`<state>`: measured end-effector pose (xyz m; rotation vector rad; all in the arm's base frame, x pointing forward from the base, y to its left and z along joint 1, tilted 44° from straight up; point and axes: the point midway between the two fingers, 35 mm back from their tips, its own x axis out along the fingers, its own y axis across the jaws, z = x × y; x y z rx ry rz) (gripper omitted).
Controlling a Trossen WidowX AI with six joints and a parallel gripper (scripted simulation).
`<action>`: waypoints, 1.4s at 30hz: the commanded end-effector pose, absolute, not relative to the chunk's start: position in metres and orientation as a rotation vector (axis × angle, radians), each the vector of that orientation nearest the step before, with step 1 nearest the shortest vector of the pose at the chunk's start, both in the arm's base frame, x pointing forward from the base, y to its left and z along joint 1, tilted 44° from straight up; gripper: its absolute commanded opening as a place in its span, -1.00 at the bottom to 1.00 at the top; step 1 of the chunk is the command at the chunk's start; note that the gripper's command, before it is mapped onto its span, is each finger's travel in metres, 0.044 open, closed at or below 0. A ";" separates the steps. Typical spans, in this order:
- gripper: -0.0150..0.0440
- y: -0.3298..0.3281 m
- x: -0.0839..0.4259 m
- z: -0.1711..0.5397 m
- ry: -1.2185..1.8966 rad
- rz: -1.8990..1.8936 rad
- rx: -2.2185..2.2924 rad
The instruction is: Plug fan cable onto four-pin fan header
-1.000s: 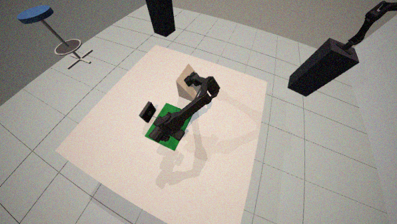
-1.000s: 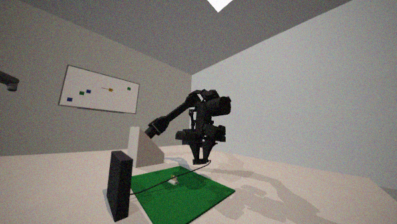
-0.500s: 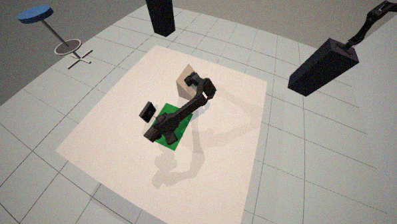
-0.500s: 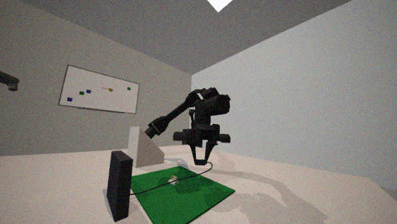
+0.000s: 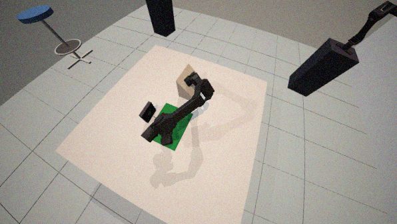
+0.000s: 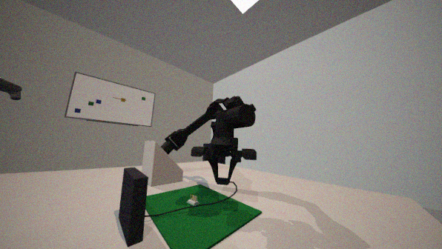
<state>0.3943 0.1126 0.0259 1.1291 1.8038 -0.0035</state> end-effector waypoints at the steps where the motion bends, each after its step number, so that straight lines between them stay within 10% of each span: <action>1: -0.49 0.114 0.393 0.022 1.798 -0.036 1.107; 42: -0.49 0.130 0.381 -0.017 1.520 -0.394 0.777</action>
